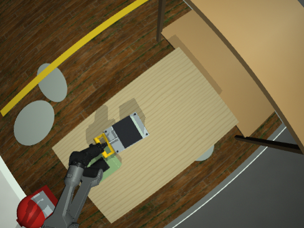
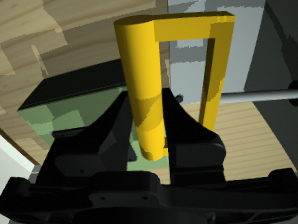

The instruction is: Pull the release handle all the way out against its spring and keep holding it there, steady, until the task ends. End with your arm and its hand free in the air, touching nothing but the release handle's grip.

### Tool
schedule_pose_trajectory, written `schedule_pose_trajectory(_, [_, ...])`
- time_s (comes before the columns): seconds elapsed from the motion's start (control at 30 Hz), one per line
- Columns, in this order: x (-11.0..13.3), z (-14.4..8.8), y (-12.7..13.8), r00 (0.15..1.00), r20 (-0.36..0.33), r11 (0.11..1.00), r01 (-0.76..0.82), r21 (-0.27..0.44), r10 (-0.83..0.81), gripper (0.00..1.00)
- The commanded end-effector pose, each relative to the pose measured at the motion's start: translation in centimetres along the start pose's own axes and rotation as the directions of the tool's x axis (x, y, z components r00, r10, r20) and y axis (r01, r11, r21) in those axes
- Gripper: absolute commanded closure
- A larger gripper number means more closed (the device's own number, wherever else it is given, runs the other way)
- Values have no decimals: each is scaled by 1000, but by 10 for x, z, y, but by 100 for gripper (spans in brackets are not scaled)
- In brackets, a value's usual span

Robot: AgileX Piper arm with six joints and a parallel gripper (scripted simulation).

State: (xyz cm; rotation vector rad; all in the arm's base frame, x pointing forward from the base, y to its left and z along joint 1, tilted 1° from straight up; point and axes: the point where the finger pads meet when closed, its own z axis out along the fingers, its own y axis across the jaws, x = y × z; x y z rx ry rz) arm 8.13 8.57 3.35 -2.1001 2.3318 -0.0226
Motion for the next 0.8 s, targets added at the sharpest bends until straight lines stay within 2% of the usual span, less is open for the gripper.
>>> schedule_pose_trajectory(0.0, [1,1,6,1000,-2,1000,-5,-21,5,100])
schedule_pose_trajectory(0.77, [1,1,12,1000,-2,1000,-5,-22,5,100])
